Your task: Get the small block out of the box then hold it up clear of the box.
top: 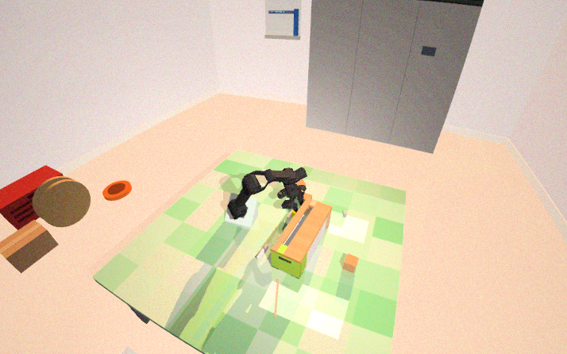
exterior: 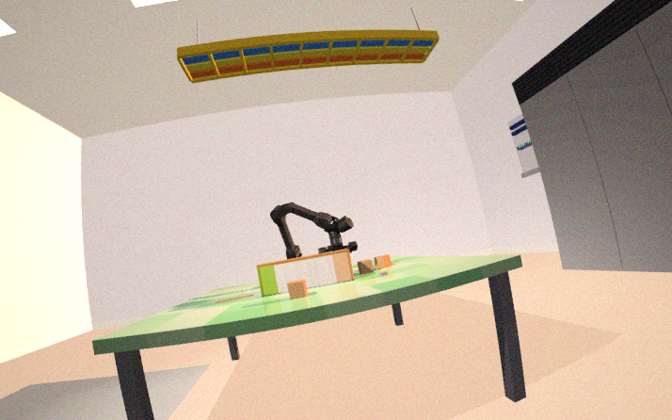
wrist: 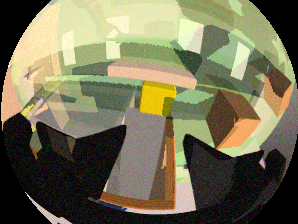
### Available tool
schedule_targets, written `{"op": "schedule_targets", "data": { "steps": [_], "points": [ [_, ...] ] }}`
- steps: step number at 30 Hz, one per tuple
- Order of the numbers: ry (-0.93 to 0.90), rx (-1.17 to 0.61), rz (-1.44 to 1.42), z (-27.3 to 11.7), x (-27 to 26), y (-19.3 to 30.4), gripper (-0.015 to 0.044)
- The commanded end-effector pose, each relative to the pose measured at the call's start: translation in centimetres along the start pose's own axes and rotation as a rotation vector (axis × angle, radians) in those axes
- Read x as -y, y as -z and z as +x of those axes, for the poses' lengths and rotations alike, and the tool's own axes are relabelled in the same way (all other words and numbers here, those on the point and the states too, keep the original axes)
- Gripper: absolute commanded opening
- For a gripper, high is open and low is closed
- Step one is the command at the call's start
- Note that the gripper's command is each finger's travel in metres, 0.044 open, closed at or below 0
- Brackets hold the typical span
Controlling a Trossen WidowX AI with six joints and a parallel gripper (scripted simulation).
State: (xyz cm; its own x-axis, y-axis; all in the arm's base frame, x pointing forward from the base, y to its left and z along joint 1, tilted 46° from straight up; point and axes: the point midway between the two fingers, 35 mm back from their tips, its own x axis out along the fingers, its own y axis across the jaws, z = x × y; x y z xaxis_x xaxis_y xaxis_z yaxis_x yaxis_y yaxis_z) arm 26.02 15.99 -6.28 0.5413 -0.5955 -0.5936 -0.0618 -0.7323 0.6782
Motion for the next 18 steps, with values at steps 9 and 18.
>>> {"op": "schedule_targets", "data": {
  "steps": [9, 18],
  "points": [
    [-0.005, 0.0, -0.005, 1.8, -0.1, -1.0, 0.0285],
    [-0.006, 0.0, -0.005, 3.1, -0.2, -1.6, 0.0285]
  ]
}}
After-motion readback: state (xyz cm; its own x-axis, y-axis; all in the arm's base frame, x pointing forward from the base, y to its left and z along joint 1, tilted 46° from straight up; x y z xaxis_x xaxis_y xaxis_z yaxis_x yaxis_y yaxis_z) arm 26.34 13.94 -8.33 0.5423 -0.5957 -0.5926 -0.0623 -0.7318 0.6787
